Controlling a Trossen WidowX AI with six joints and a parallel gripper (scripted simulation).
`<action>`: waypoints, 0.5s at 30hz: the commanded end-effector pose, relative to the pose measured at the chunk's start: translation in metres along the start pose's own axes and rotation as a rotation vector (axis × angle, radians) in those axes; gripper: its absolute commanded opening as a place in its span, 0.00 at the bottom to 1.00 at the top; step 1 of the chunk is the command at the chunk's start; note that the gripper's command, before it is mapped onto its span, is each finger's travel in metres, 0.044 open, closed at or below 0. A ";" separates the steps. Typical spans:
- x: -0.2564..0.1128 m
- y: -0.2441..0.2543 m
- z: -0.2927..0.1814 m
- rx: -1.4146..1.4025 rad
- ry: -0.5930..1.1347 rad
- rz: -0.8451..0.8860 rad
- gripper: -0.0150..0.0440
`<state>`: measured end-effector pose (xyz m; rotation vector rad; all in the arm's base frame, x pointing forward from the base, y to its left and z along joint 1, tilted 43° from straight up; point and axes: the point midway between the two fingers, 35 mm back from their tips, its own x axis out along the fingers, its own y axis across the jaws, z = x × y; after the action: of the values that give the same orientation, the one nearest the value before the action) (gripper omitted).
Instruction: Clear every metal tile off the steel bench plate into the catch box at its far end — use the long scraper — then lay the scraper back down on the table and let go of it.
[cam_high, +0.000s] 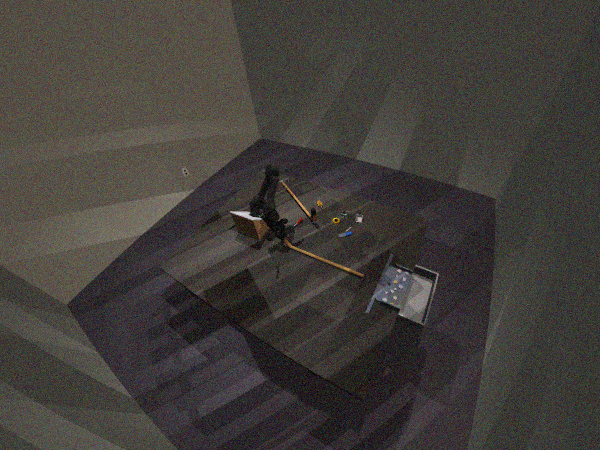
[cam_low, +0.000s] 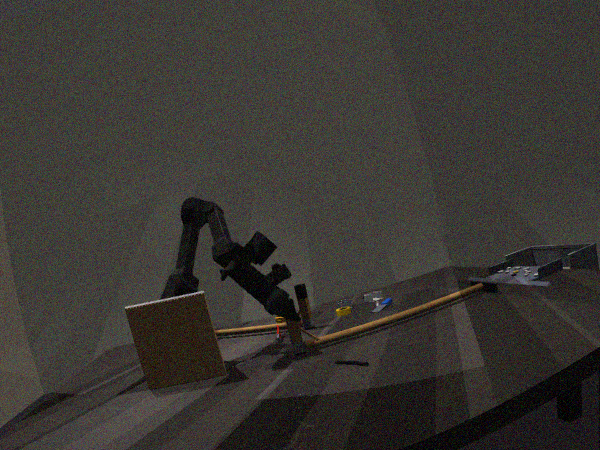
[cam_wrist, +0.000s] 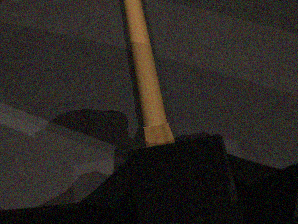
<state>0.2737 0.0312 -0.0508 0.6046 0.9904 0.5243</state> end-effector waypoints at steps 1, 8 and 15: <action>0.001 -0.003 0.007 -0.003 -0.009 -0.009 0.25; 0.006 -0.005 0.016 -0.003 -0.008 -0.011 0.25; 0.012 -0.007 0.026 -0.002 -0.007 -0.013 0.25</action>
<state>0.2951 0.0310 -0.0536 0.5994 0.9952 0.5208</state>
